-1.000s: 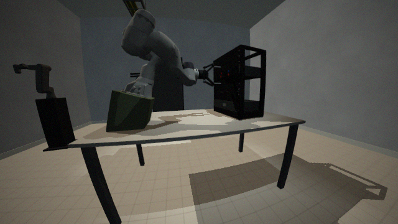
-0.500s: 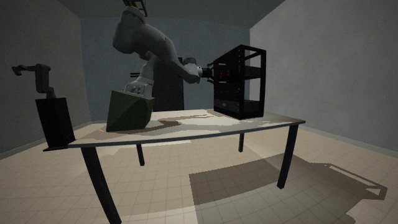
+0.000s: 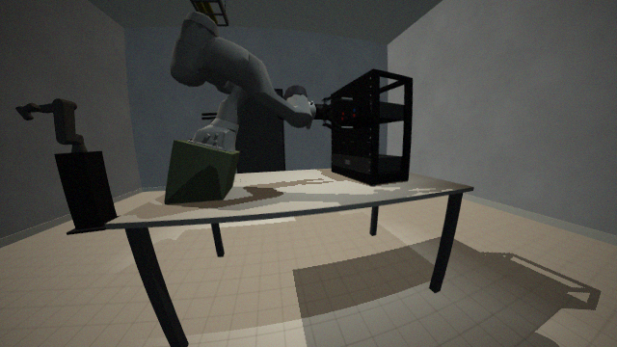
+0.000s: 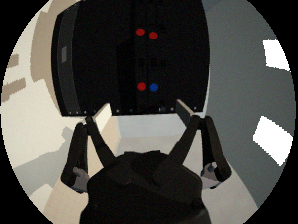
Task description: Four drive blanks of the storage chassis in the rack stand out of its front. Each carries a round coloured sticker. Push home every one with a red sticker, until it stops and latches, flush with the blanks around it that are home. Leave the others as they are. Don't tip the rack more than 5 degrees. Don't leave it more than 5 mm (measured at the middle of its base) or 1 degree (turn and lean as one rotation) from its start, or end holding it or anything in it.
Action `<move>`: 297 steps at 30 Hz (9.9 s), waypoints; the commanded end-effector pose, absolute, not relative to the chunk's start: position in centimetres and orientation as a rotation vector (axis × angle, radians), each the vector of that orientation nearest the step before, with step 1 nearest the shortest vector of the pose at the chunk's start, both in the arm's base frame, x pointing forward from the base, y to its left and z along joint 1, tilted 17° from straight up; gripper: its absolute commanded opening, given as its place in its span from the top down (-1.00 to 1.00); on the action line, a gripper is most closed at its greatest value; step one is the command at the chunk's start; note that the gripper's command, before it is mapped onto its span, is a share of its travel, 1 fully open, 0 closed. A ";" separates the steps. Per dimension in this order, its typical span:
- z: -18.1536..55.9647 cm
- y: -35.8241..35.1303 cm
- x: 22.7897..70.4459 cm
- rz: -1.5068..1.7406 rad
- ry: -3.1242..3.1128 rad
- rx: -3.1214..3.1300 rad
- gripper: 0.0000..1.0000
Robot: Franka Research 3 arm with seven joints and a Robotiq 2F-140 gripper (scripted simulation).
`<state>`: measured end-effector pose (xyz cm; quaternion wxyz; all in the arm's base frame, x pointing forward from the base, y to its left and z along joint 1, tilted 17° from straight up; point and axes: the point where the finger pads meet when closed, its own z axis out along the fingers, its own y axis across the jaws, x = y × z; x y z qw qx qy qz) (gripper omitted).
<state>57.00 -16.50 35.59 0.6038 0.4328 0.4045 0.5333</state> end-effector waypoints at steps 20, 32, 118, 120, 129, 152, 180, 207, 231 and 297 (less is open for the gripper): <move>35.5 -16.1 57.0 1.259 0.944 1.004 -1.00; 35.5 -16.1 57.0 1.259 0.944 1.004 -1.00; 35.5 -16.1 57.0 1.259 0.944 1.004 1.00; 35.5 -16.1 57.0 1.259 0.944 1.004 1.00; 35.5 -15.7 56.9 1.259 0.944 1.004 1.00; 34.5 -5.4 55.3 1.259 0.944 1.004 1.00; 35.5 -3.8 58.8 1.259 0.944 1.004 1.00; 35.5 -3.8 58.8 1.259 0.944 1.004 1.00; 35.5 -3.9 58.9 1.259 0.944 1.004 1.00; 36.1 -4.0 60.8 1.259 0.944 1.004 1.00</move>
